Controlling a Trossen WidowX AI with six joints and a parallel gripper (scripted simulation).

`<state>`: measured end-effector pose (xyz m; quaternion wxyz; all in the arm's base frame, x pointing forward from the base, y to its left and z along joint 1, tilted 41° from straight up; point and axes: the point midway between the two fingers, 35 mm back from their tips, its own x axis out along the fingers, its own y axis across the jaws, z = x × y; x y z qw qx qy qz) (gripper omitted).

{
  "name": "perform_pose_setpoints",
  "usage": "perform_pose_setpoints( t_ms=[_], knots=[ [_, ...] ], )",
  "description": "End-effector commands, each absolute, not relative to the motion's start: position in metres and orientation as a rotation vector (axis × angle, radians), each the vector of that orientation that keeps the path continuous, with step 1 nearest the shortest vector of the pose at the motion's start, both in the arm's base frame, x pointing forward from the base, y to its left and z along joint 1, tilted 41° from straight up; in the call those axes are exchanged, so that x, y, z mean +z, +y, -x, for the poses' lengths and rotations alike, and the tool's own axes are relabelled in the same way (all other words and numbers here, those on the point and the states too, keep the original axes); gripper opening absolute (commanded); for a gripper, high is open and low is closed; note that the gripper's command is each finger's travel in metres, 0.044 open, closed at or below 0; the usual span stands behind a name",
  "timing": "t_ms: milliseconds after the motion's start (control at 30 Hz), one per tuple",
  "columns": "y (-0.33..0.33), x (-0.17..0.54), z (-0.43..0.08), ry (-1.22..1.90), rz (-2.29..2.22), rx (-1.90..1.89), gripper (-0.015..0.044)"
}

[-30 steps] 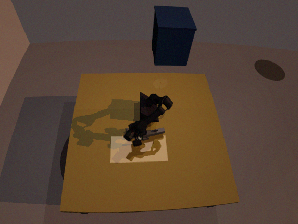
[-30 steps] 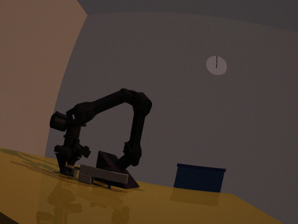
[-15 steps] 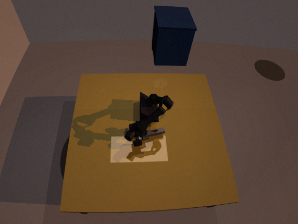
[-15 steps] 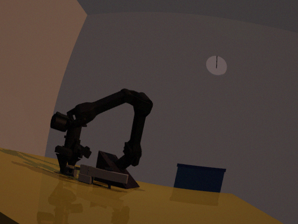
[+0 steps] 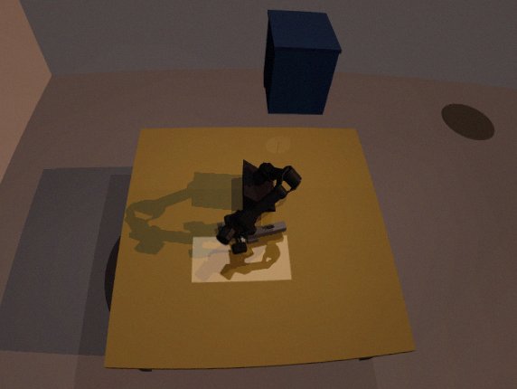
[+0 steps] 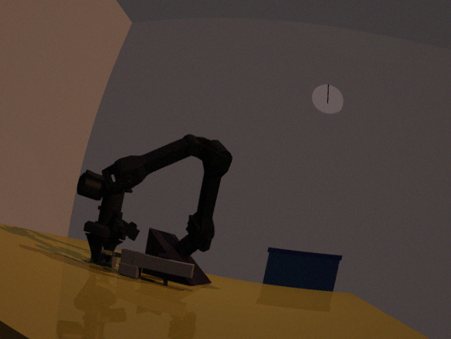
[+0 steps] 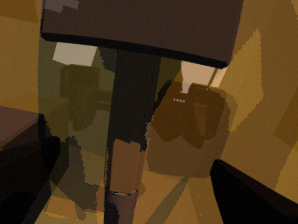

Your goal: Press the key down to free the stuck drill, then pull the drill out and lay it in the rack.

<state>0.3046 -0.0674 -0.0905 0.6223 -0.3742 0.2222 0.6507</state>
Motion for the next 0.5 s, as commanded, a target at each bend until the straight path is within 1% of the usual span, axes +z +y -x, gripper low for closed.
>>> perform_pose_setpoints(
  t_ms=[0,467],
  knots=[
    [-0.0651,-0.0909,-0.3023,0.512,0.848,1.494,0.044],
    [-0.0633,-0.0911,-0.3007,0.512,0.848,1.494,0.044]
  ],
)
